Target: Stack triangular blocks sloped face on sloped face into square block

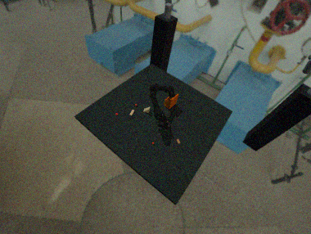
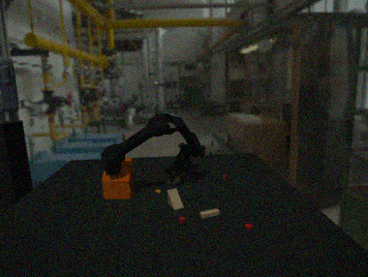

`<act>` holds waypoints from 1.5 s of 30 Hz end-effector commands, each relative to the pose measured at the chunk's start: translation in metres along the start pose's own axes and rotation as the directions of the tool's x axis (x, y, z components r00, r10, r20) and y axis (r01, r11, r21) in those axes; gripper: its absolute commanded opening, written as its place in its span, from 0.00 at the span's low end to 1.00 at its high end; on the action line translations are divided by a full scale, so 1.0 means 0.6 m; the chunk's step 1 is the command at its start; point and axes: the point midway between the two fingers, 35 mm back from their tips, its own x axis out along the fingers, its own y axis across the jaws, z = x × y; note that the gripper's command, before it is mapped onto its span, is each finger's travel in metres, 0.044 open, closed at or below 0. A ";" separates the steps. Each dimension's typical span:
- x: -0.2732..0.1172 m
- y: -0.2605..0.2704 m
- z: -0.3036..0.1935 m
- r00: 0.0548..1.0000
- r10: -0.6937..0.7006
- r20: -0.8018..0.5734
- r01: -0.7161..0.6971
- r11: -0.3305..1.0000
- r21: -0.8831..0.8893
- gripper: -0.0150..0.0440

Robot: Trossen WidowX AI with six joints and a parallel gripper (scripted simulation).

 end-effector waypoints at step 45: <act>-0.008 0.002 -0.098 0.679 0.011 0.735 -0.004 1.000 -0.011 0.25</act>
